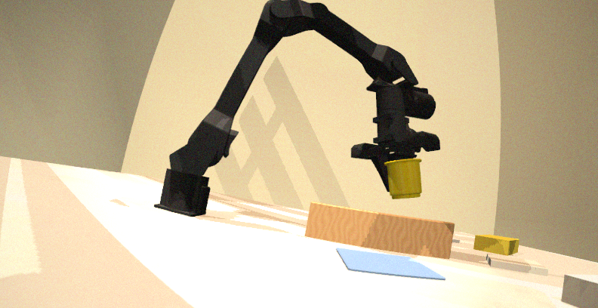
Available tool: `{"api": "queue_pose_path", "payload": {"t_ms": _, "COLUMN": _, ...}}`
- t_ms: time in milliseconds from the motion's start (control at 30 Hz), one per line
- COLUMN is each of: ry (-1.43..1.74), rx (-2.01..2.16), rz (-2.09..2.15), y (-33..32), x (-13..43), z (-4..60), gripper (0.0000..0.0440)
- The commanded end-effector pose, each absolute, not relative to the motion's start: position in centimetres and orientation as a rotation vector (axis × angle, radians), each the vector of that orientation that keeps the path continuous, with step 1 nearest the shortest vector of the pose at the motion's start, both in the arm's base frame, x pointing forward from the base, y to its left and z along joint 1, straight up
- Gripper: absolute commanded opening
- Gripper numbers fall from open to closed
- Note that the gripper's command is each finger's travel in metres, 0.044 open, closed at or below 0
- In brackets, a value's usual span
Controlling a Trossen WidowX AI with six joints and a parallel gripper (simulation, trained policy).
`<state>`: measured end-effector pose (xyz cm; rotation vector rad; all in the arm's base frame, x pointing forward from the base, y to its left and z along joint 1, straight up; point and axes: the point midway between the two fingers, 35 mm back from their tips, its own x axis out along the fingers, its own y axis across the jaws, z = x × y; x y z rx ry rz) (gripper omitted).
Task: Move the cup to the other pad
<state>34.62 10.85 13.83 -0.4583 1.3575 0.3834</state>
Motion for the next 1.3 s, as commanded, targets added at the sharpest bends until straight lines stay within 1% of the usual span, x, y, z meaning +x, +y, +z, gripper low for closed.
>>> {"api": "queue_pose_path", "payload": {"t_ms": 0, "ry": 1.357, "rx": -0.464, "rz": 0.386, "y": 12.3, "x": 34.3, "z": 12.8, "gripper": 0.0}}
{"api": "queue_pose_path", "payload": {"t_ms": 567, "ry": 1.375, "rx": -0.453, "rz": 0.361, "y": 14.1, "x": 32.7, "z": 7.9, "gripper": 0.0001}}
{"api": "queue_pose_path", "payload": {"t_ms": 767, "ry": 1.386, "rx": -0.447, "rz": 0.344, "y": 14.0, "x": 32.1, "z": 6.6, "gripper": 0.0022}}
{"api": "queue_pose_path", "payload": {"t_ms": 1067, "ry": 1.376, "rx": -0.42, "rz": 0.328, "y": 13.5, "x": 32.1, "z": 5.8, "gripper": 0.0078}}
{"api": "queue_pose_path", "payload": {"t_ms": 1200, "ry": 1.341, "rx": -0.389, "rz": 0.332, "y": 13.7, "x": 32.6, "z": 6.6, "gripper": 0.0158}}
{"api": "queue_pose_path", "payload": {"t_ms": 1267, "ry": 1.32, "rx": -0.372, "rz": 0.338, "y": 13.9, "x": 32.9, "z": 7.2, "gripper": 0.0167}}
